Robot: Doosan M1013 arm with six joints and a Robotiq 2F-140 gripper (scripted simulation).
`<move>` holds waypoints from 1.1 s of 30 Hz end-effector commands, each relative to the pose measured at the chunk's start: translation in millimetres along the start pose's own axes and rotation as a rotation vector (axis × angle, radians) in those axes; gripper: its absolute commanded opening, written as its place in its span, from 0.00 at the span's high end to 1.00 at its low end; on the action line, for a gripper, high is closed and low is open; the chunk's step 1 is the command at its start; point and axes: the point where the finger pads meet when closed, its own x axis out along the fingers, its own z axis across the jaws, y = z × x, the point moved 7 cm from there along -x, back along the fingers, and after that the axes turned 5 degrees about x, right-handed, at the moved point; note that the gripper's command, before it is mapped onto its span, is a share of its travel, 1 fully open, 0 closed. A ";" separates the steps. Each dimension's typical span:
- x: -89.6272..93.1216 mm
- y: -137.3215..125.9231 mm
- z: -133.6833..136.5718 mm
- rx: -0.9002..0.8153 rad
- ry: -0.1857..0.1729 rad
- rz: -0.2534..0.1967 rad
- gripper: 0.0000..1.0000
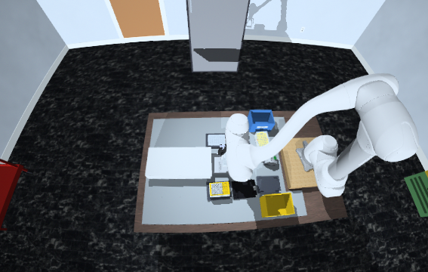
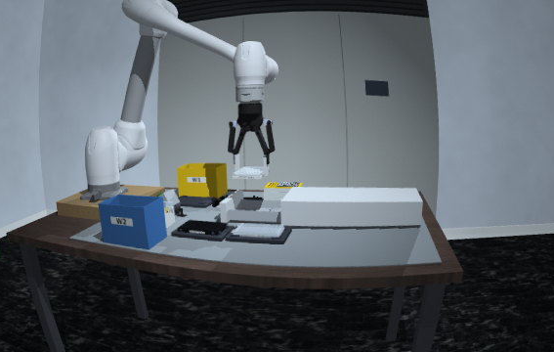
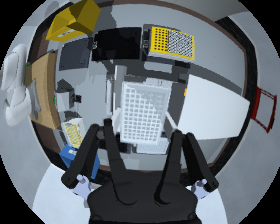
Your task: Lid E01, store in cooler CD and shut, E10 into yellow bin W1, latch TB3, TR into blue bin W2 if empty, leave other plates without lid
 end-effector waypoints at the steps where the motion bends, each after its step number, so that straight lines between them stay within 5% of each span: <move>1: -0.1 0.1 -0.1 0.000 0.000 0.000 1.00; 33: 35.9 1.2 -0.8 0.000 0.000 0.000 1.00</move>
